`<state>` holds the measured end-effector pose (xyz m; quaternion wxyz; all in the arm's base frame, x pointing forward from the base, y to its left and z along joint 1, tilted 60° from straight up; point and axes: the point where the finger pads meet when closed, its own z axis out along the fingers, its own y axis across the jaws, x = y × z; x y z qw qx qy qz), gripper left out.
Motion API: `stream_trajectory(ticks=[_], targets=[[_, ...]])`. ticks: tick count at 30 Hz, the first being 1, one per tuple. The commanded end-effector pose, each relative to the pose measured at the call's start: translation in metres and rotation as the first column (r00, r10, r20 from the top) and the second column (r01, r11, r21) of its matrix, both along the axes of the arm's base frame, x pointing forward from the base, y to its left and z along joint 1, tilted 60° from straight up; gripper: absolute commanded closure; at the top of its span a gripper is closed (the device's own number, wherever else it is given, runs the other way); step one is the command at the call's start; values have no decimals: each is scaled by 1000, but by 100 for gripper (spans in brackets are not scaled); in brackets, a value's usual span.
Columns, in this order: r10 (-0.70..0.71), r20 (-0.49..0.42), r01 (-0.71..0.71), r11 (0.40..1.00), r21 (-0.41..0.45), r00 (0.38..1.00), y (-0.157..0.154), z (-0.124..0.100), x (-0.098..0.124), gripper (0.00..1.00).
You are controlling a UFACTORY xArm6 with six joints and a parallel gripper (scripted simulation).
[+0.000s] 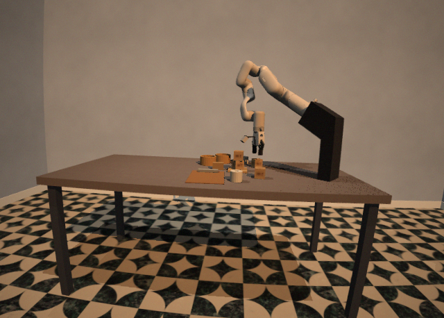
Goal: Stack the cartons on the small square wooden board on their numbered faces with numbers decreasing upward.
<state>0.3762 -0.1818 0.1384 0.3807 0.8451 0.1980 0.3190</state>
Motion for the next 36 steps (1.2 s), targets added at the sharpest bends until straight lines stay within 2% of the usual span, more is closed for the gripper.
stream_trajectory(ticks=[1,36], targets=[[1,1,-1,1000,0,1000,-3,-3,4,0],[2,1,-2,1000,1,1000,-23,-23,31,0]])
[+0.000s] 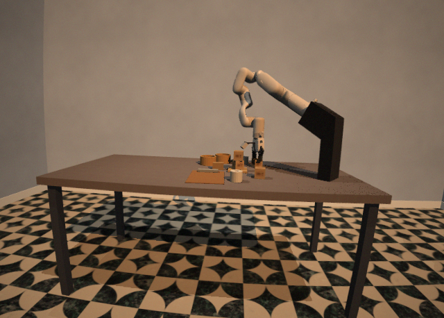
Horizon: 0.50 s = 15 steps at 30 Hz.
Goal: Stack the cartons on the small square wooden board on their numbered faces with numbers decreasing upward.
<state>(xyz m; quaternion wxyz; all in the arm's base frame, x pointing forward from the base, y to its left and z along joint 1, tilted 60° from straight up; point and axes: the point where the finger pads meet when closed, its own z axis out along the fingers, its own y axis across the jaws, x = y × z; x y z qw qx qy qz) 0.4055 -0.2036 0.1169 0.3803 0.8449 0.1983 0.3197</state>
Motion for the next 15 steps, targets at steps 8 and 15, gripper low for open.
stream_trajectory(ticks=[8,15], targets=[[1,0,-1,1000,0,1000,-4,-5,6,0],[1,0,-1,1000,0,1000,-6,-7,8,0]])
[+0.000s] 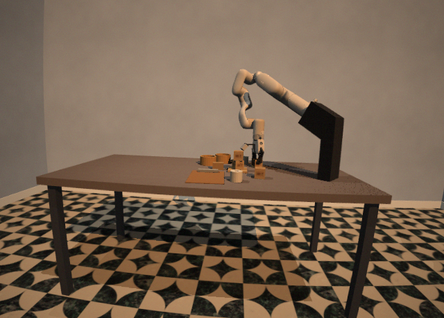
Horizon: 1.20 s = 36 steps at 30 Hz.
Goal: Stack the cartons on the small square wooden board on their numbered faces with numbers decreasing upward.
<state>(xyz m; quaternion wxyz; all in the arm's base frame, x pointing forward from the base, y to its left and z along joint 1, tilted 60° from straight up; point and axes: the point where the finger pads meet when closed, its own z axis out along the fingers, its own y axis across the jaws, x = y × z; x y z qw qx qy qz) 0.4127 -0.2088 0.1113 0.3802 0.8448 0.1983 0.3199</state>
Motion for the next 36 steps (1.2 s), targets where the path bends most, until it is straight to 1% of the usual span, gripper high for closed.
stream_trajectory(ticks=[1,36], targets=[[1,0,-1,1000,0,1000,-1,-1,1,0],[1,0,-1,1000,1,1000,-3,-4,5,0]])
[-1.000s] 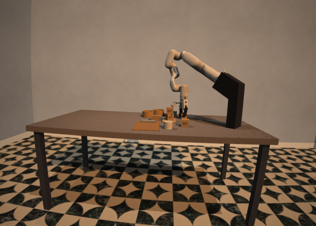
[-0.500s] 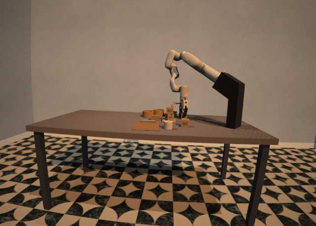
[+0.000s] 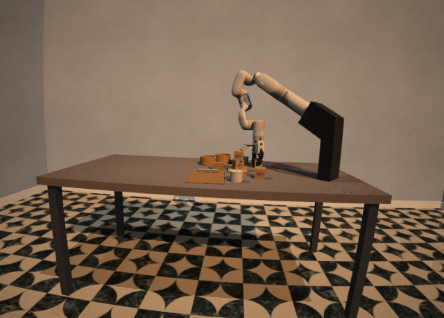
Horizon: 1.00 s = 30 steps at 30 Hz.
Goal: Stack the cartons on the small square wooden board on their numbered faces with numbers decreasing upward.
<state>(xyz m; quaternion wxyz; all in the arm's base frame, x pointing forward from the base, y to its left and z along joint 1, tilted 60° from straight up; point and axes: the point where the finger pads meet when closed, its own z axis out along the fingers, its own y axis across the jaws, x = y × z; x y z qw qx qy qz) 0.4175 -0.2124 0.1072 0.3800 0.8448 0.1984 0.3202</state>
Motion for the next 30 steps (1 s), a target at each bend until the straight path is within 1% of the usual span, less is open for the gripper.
stream_trajectory(ticks=[1,7,8,30], targets=[[0,0,0,1000,0,1000,0,0,0,0],[0,0,0,1000,0,1000,0,0,0,0],[0,0,0,1000,0,1000,0,0,0,100],[0,0,0,1000,0,1000,0,0,0,100]])
